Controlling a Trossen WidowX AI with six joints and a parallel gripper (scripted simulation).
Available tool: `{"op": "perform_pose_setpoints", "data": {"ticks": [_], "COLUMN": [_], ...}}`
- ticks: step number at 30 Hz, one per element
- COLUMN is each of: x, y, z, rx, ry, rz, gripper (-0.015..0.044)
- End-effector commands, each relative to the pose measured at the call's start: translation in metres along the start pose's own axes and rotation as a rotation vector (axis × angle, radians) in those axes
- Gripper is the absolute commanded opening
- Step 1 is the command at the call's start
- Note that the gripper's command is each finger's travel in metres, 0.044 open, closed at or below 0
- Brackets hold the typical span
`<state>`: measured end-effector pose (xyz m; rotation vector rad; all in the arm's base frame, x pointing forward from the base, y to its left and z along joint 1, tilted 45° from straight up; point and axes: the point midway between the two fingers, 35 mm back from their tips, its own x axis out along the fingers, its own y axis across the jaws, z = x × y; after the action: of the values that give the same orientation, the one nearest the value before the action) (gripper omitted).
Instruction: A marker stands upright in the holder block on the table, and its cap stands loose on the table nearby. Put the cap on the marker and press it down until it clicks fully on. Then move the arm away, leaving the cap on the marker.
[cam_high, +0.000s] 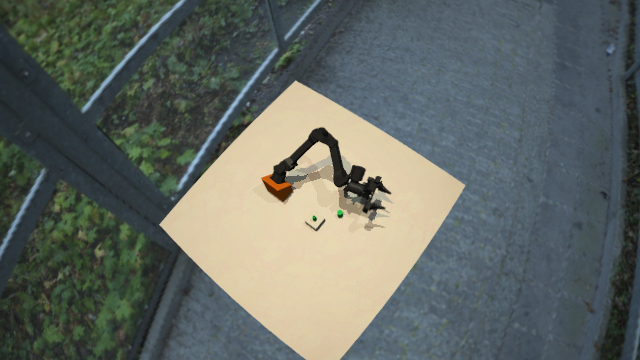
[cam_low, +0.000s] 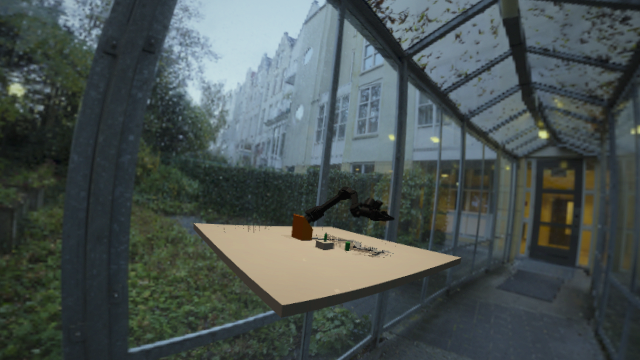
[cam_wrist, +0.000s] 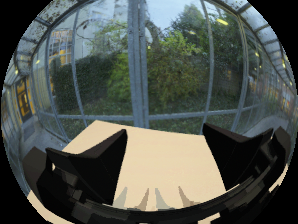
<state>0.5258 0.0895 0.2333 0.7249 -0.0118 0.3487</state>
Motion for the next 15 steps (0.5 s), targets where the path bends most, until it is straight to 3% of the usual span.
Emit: {"op": "perform_pose_setpoints", "data": {"ticks": [1, 6, 15], "x": [0.0, -0.002, -0.073], "y": [-0.002, -0.056, -0.116], "z": [-0.002, -0.042, -0.1], "rx": [-0.001, -0.007, 0.168], "ry": [0.011, 0.311, 0.896], "rz": [-0.007, -0.186, -0.434], "gripper": [0.0374, 0.0245, 0.0245]}}
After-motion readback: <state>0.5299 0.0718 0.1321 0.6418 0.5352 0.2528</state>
